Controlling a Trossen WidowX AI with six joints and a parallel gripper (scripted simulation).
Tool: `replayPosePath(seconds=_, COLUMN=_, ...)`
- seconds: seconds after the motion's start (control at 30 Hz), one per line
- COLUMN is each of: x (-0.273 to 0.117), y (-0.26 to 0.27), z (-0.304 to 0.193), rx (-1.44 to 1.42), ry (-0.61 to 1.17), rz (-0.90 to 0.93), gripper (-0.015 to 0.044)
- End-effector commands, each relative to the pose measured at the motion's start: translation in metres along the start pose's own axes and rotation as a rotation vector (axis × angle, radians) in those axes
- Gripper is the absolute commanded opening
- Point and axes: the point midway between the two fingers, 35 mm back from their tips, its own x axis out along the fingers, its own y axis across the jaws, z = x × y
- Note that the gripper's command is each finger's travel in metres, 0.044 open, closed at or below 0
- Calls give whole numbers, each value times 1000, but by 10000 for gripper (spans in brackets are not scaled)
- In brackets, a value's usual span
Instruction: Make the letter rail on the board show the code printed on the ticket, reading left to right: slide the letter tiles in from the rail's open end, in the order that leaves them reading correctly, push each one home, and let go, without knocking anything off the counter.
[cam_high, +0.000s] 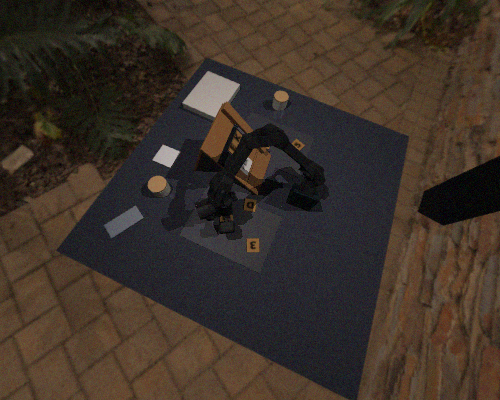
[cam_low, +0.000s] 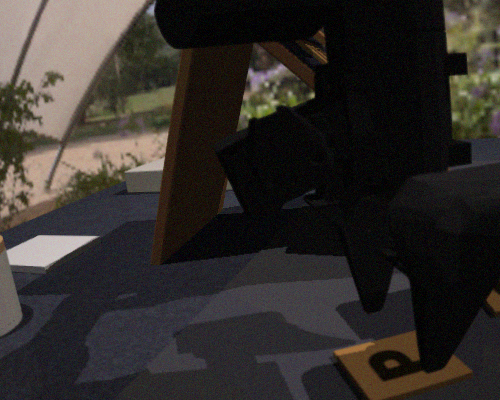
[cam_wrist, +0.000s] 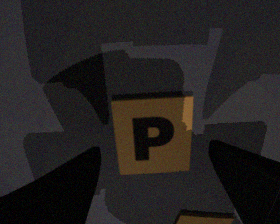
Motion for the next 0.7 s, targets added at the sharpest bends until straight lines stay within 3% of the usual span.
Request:
replayPosePath(seconds=0.0, x=5, y=-1, z=0, rx=-5, ry=-1, rz=-2, gripper=340)
replayPosePath(seconds=0.6, x=19, y=-1, z=0, rx=-5, ry=0, rz=-3, gripper=340)
replayPosePath(seconds=0.67, x=19, y=-1, z=0, rx=-5, ry=0, rz=-3, gripper=307)
